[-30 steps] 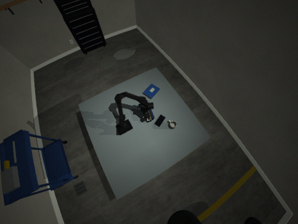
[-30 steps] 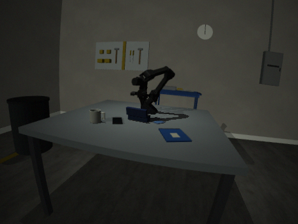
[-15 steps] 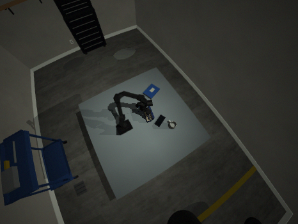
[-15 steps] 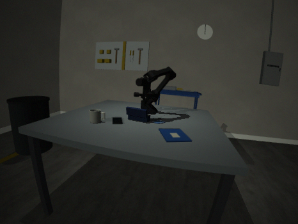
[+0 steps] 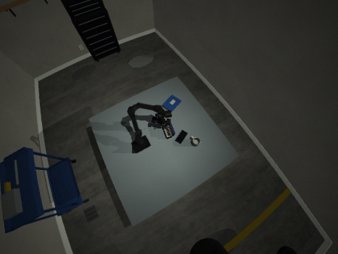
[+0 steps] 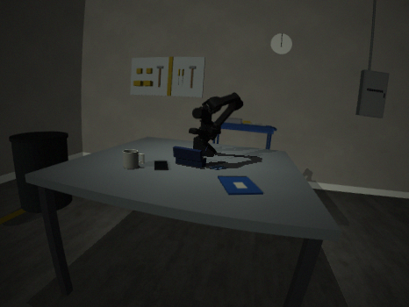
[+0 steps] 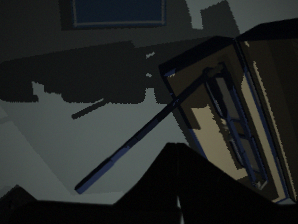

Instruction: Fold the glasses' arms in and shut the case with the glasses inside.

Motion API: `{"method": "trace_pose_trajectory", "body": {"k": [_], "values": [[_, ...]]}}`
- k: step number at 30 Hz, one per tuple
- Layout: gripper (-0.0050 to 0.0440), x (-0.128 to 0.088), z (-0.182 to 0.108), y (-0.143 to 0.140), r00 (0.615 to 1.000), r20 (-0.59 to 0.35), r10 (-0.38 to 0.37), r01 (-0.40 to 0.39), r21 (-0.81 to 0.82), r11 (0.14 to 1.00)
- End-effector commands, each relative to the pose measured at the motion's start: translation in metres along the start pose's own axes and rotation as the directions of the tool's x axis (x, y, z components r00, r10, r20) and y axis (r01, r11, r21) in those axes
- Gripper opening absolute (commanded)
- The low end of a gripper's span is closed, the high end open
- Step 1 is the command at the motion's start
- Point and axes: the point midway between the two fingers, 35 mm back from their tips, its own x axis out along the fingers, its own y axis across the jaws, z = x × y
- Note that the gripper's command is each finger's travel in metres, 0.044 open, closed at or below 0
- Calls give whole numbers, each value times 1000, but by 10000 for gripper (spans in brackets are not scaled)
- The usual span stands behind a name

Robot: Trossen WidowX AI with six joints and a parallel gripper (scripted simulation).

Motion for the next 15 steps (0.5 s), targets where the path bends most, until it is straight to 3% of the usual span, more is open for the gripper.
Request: {"method": "trace_pose_trajectory", "body": {"k": [1,15], "values": [[0,0,7,6,1000,5,3,-2,-123,992],[0,0,26,25,1000,12,12,-4,-538,843]]}}
